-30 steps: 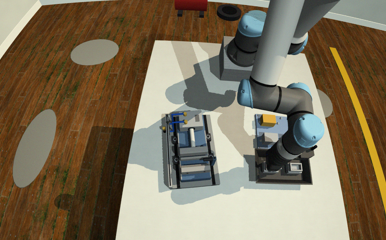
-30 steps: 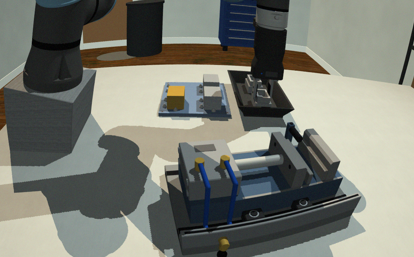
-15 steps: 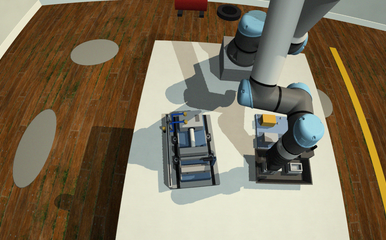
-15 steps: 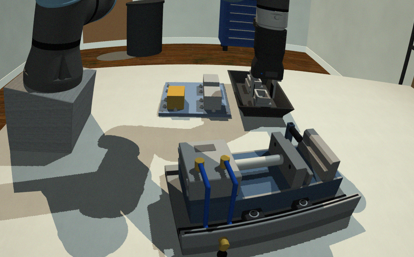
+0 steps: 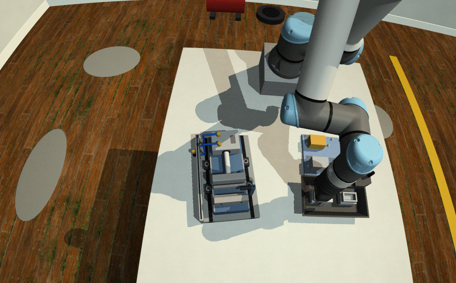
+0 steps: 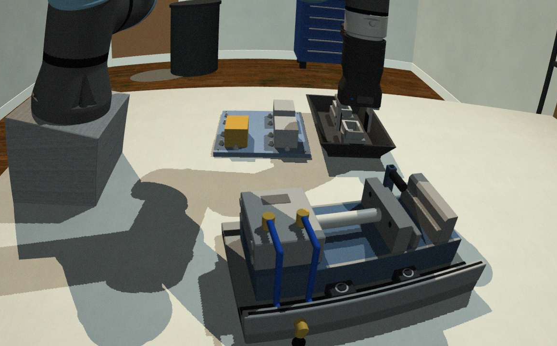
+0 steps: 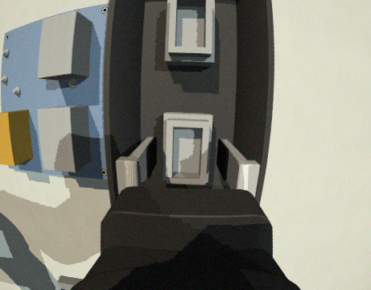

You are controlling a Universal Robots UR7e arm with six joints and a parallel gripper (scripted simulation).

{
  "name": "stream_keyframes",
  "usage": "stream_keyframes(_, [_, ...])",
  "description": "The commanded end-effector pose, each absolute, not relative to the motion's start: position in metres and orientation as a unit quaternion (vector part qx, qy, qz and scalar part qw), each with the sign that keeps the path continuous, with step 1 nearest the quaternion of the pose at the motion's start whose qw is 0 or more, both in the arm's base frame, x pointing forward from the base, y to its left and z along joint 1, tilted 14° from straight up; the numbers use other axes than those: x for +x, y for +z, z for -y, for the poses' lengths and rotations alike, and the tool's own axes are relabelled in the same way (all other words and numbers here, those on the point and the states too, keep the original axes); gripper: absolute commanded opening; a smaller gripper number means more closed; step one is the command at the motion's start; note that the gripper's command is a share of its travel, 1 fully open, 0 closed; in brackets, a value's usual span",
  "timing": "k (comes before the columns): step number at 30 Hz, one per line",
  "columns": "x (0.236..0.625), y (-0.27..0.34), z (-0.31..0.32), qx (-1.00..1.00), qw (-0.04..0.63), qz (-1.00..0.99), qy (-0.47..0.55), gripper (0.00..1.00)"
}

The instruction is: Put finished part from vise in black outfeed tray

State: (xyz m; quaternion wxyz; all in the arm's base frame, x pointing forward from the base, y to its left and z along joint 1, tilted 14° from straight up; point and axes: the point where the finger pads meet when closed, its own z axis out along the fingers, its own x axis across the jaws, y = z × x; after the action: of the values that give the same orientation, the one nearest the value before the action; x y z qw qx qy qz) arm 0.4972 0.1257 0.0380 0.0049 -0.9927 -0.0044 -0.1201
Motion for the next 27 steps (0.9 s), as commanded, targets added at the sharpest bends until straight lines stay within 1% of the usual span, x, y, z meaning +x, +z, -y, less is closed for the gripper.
stream_keyframes(1, [0.498, 0.039, -0.126, -0.993, 0.005, 0.004, -0.121, 1.0])
stream_keyframes(17, [0.497, 0.039, -0.126, -0.993, 0.005, 0.004, -0.121, 1.0])
stream_keyframes(27, [0.494, 0.053, -0.126, -0.993, 0.005, 0.004, -0.121, 1.0])
